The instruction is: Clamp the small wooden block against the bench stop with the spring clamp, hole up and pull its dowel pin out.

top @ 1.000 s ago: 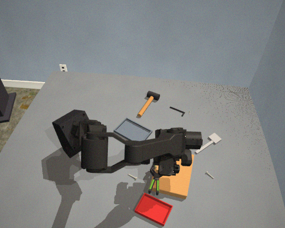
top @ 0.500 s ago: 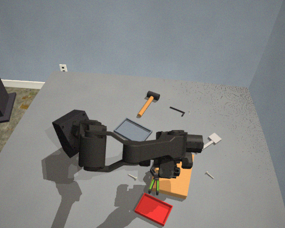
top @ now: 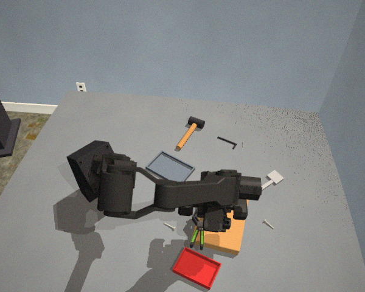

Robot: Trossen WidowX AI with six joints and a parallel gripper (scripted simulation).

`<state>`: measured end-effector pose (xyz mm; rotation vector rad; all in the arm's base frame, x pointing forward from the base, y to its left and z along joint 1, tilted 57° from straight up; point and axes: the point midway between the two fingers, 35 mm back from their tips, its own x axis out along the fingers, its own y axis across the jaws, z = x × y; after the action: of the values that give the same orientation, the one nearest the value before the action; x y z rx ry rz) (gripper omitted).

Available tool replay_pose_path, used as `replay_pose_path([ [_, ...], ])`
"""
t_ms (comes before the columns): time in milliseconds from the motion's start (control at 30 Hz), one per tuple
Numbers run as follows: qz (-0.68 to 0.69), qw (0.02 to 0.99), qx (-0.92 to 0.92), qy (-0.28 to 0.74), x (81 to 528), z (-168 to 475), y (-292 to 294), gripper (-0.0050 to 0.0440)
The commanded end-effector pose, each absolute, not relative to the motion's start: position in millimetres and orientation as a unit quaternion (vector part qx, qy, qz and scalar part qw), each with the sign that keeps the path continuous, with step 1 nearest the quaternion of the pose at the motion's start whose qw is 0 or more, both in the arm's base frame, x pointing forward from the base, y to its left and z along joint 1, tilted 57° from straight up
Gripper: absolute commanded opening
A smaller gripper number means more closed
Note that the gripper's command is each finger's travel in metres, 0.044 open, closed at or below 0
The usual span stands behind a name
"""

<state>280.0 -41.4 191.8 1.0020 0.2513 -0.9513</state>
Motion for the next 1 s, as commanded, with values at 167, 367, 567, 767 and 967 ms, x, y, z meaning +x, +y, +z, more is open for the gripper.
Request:
replay_pose_path([
  [167,-0.436,0.761,0.467,0.115,278.7,198.3,-46.0,0.0],
  [367,-0.436,0.759,0.47,0.114,277.7,201.2,-49.2,0.0],
  [567,-0.437,0.757,0.472,0.113,277.1,203.1,-51.3,0.0],
  [767,-0.437,0.755,0.475,0.112,276.0,206.0,-54.5,0.0],
  [967,-0.438,0.754,0.477,0.111,275.0,208.4,-57.2,0.0],
])
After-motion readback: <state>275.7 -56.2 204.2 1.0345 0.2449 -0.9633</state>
